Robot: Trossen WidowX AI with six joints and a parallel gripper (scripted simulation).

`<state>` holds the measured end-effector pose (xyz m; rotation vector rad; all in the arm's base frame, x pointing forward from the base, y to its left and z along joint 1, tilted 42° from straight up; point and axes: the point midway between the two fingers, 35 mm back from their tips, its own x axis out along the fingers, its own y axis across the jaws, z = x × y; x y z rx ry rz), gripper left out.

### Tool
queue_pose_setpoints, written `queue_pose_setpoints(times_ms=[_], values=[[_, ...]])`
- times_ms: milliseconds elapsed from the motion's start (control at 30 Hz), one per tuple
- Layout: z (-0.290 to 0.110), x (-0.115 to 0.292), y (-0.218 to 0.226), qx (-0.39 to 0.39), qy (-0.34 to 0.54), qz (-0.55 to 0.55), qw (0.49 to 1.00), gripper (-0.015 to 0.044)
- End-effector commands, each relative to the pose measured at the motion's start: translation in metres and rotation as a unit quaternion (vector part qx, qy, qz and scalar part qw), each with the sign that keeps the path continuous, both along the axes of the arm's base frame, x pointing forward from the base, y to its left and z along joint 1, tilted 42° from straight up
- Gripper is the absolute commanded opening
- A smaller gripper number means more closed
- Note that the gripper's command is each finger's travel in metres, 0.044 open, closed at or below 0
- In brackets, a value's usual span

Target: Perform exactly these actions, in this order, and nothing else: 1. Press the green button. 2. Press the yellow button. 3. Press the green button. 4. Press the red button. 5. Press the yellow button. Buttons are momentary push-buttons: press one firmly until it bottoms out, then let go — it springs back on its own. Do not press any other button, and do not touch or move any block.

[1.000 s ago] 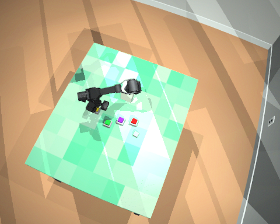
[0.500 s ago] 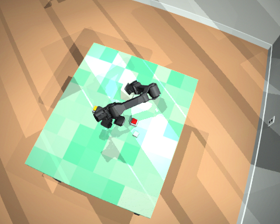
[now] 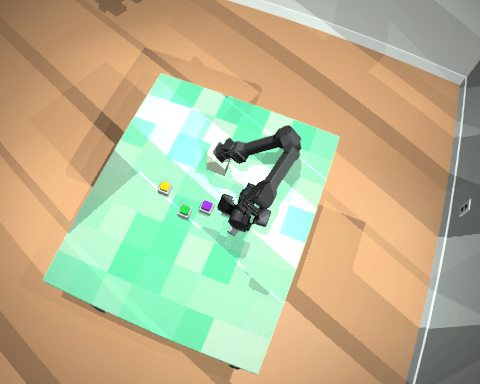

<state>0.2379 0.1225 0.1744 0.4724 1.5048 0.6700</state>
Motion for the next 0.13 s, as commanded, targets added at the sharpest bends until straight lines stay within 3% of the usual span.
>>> queue_pose_setpoints(times_ms=[0,100], values=[[0.011,-0.0104,0.0085,0.005,0.009,-0.004,1.0,0.04],[0.011,-0.0104,0.0085,0.005,0.009,-0.004,1.0,0.04]])
